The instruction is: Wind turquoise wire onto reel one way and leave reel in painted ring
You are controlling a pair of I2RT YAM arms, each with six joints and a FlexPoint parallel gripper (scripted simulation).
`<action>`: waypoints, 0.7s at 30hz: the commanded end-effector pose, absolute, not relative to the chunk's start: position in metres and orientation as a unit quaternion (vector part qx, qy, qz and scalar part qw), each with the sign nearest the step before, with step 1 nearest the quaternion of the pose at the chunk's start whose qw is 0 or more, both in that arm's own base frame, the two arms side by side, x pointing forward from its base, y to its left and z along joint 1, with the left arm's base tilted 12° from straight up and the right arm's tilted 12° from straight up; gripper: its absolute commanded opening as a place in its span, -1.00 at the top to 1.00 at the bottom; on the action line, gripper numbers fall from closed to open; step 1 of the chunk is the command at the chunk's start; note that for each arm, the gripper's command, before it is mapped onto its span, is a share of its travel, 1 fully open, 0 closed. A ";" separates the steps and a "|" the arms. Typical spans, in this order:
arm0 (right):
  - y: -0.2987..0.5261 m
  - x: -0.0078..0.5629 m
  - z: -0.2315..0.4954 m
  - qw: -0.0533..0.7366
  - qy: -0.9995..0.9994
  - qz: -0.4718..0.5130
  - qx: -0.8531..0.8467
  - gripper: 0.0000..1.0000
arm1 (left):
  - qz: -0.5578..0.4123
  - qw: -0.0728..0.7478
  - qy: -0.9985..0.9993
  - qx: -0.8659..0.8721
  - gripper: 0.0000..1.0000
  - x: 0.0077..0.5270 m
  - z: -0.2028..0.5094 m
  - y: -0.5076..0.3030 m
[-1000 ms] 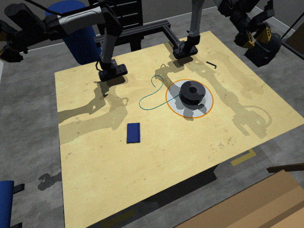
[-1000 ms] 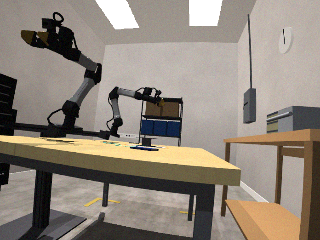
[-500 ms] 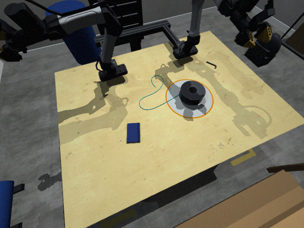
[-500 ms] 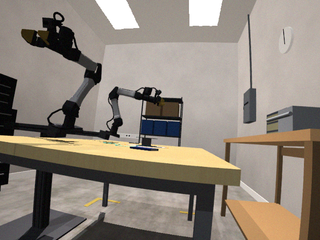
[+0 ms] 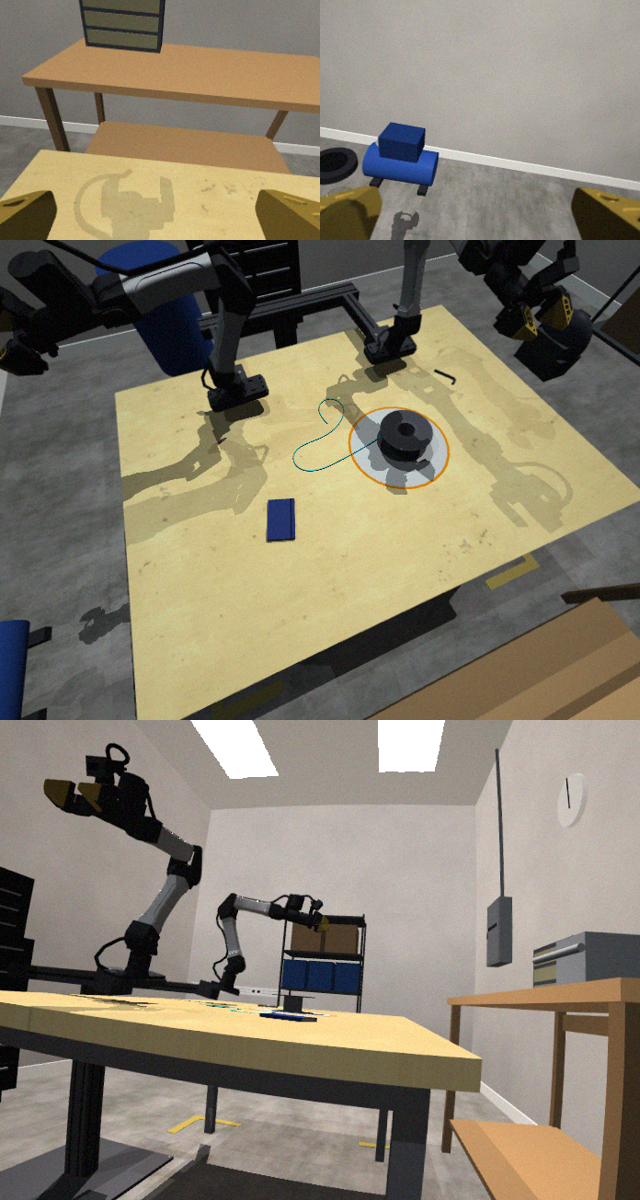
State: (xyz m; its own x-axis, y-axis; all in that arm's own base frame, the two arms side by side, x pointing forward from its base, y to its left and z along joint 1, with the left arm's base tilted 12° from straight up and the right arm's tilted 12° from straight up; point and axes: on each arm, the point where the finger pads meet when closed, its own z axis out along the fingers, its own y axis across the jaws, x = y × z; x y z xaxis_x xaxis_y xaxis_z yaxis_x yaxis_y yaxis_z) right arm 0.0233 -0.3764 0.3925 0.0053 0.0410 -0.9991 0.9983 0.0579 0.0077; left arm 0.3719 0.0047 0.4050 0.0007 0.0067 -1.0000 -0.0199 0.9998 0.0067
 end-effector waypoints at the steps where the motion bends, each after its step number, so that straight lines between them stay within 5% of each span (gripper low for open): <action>1: -0.379 0.040 0.388 0.518 0.530 -0.454 0.494 -0.96 | 0.000 0.707 0.707 0.000 -1.00 0.375 0.402 0.000; 7: -0.380 0.078 0.371 0.529 0.559 -0.408 0.491 -0.90 | 0.000 0.707 0.707 0.000 -1.00 0.375 0.402 0.000; 21: -0.303 0.273 0.279 0.514 0.714 -0.171 0.443 -0.62 | 0.000 0.707 0.707 0.000 -1.00 0.375 0.402 0.000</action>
State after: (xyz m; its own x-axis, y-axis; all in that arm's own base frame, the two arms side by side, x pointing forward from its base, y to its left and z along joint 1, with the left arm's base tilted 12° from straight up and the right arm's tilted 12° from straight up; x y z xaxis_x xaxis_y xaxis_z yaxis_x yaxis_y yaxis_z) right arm 0.2576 -0.3138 0.2933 -0.0833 0.3837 -0.9197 0.8120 0.5612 0.1606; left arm 0.3719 0.0047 0.4050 0.0009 0.0067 -1.0000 -0.0199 0.9998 0.0067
